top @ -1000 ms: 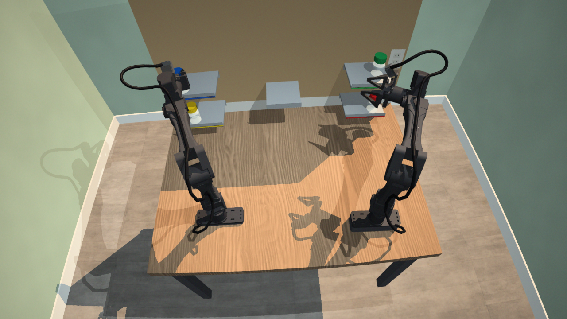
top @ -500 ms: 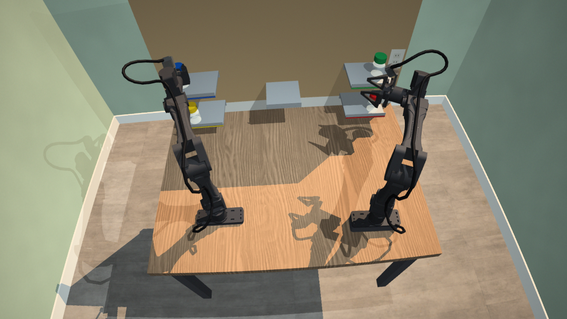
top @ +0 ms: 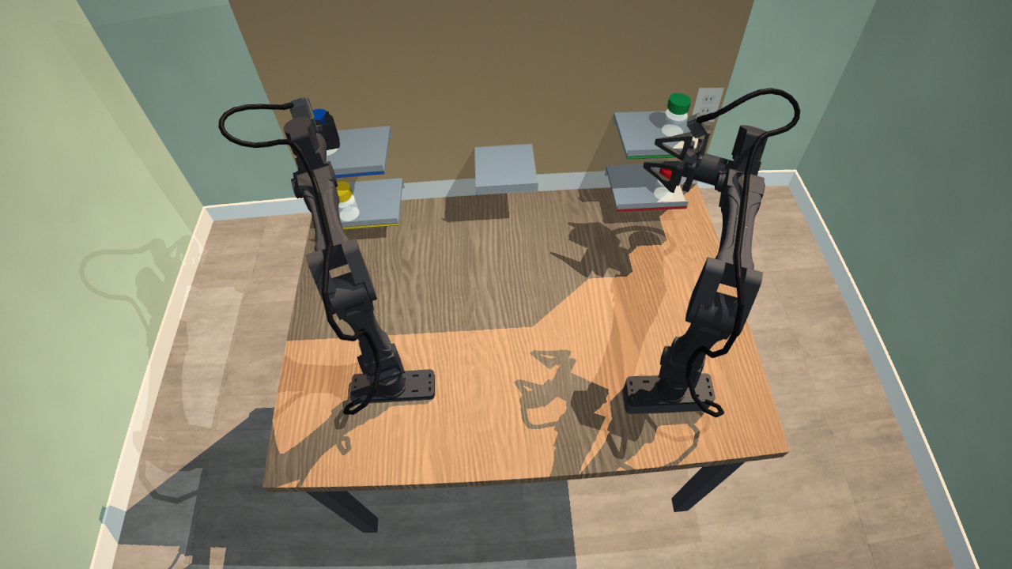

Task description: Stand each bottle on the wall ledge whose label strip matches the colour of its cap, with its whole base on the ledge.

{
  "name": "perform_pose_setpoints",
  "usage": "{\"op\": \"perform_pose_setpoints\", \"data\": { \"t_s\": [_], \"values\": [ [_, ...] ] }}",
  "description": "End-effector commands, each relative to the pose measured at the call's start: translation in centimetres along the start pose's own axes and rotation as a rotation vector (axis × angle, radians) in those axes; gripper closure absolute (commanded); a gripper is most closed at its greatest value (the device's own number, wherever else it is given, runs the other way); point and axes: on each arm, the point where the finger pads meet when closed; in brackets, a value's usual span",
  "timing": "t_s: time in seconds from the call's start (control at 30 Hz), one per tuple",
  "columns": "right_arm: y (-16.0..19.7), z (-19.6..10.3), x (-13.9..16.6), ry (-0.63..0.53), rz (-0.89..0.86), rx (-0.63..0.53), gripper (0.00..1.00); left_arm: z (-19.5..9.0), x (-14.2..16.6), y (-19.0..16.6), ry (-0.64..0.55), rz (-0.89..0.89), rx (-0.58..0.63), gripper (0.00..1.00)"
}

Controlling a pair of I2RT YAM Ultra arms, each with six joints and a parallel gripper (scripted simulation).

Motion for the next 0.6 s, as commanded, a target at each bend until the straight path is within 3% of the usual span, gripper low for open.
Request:
{"op": "perform_pose_setpoints", "data": {
  "t_s": [0.0,0.57],
  "values": [
    [0.05,-0.12,-0.79,-0.005,-0.015,-0.009,0.11,-0.93,-4.94,-1.99,-0.127,0.032,0.039,0.51],
    [0.05,-0.12,-0.79,-0.005,-0.015,-0.009,0.11,-0.49,-5.67,-1.64,-0.149,0.024,0.045,0.51]
  ]
}}
Point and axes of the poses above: on each arm, the point where the finger pads meet when closed, its own z axis out along the fingers, its own y axis across the jaws, x = y × z, and after that the axes turned 15 degrees about -z, right-handed
